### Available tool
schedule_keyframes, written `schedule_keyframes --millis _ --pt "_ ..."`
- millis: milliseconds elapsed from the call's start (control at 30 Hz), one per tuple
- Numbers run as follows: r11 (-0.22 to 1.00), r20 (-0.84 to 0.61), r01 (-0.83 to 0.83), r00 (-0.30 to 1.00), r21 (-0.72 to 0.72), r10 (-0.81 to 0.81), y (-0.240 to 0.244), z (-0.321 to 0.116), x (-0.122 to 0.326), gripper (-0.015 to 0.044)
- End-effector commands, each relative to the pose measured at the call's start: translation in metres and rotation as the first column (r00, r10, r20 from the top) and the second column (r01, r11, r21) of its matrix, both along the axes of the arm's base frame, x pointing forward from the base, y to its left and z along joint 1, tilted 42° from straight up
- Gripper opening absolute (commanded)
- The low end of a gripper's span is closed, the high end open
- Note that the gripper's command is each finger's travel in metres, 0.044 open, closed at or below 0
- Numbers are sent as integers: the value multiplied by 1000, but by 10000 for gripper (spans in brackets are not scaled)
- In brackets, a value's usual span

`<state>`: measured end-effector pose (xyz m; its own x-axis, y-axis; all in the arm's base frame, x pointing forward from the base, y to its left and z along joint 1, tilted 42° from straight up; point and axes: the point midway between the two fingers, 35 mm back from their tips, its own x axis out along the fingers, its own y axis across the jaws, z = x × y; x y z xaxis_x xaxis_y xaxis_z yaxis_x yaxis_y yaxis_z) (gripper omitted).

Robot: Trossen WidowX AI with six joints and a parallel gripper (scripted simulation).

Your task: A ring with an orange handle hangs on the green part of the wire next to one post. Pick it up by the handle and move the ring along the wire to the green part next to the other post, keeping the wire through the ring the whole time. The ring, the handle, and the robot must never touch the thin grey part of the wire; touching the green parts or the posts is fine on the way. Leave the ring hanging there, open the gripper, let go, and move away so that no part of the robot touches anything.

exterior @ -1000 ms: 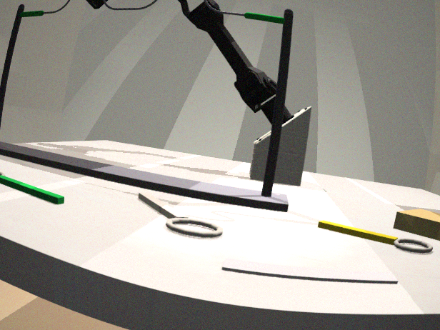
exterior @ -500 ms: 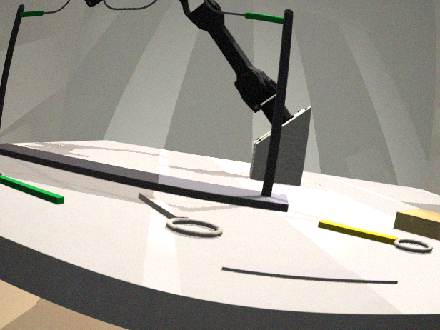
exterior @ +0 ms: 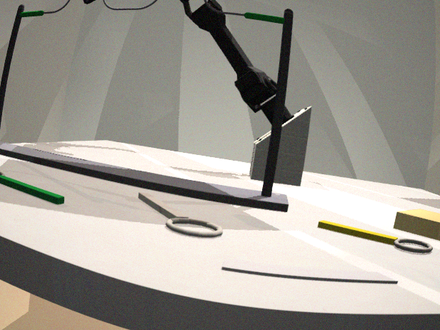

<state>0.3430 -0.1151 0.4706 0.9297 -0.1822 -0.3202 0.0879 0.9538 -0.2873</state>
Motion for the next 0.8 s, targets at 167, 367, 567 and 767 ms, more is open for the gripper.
schedule_keyframes --millis 167,367,567,767 --pt "993 7 16 1000 -118 -15 -4 3 -2 -150" --pt "981 11 26 1000 -193 -24 -7 4 -2 -150" --pt "963 16 35 999 -268 -32 -10 5 -2 -150" --pt "939 21 45 999 -340 -40 -12 7 -2 -150"
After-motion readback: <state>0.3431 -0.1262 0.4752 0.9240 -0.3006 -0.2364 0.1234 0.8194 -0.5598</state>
